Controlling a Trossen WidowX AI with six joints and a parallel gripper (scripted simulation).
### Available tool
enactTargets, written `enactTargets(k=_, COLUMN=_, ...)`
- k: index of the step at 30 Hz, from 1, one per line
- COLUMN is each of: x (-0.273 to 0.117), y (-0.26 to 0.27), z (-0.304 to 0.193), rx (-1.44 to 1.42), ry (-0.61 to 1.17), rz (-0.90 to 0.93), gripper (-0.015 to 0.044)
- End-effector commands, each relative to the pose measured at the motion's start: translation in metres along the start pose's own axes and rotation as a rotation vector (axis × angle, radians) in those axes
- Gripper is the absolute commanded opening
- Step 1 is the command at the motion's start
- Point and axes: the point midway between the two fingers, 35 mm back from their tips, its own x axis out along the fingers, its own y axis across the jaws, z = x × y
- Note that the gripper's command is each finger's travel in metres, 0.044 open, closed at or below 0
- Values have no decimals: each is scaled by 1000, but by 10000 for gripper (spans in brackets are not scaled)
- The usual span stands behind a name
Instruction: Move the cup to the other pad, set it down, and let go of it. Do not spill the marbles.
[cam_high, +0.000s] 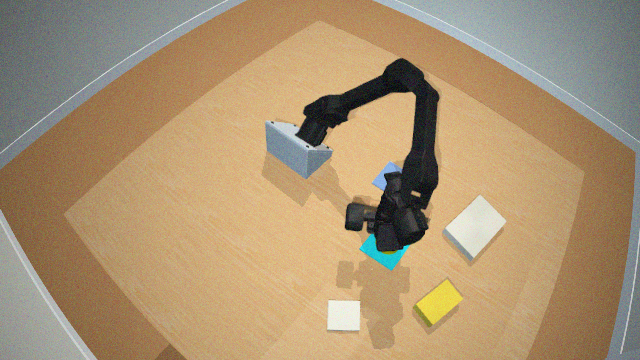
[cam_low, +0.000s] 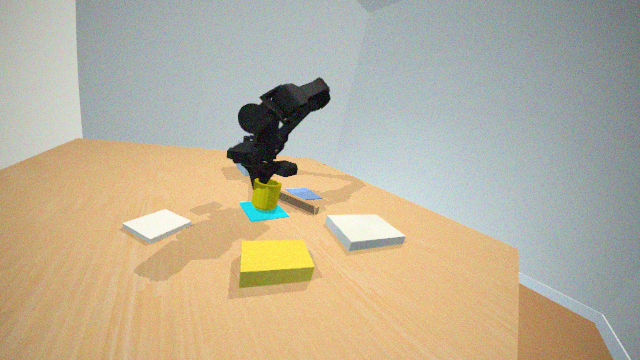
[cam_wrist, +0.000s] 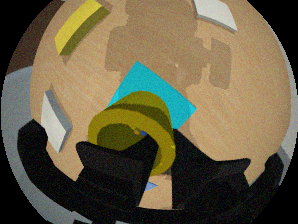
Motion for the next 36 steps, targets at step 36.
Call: enactTargets(k=36, x=-10, y=0, z=1, rx=4, ry=4, rz=-1, gripper=147)
